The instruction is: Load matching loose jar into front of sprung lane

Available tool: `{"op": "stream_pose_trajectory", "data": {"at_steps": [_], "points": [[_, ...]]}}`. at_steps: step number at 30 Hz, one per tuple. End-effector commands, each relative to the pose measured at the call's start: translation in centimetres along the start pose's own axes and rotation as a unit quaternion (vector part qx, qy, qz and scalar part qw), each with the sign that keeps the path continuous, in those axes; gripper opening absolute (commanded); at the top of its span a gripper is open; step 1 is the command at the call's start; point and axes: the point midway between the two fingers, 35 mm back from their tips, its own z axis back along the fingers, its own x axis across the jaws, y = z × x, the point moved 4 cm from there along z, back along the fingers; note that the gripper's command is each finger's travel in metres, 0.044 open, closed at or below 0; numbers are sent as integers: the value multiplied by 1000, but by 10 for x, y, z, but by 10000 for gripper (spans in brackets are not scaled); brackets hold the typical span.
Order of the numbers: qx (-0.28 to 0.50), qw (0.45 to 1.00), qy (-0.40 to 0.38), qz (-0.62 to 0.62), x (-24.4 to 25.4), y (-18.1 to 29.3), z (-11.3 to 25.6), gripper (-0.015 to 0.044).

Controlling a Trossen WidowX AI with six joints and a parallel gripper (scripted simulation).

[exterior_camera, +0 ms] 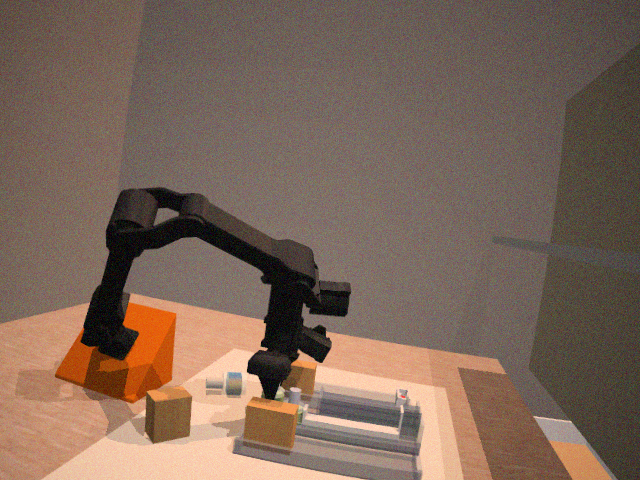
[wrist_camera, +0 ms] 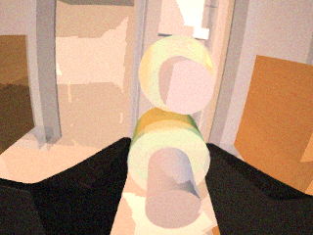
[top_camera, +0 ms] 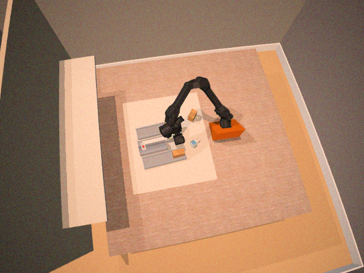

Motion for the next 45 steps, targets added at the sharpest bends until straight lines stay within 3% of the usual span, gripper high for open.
{"op": "stream_pose_trajectory", "data": {"at_steps": [1, 45], "points": [[-11, 1000, 2, -7, -2, -7, 2, 0], [-11, 1000, 2, -7, -2, -6, -11, 0]]}}
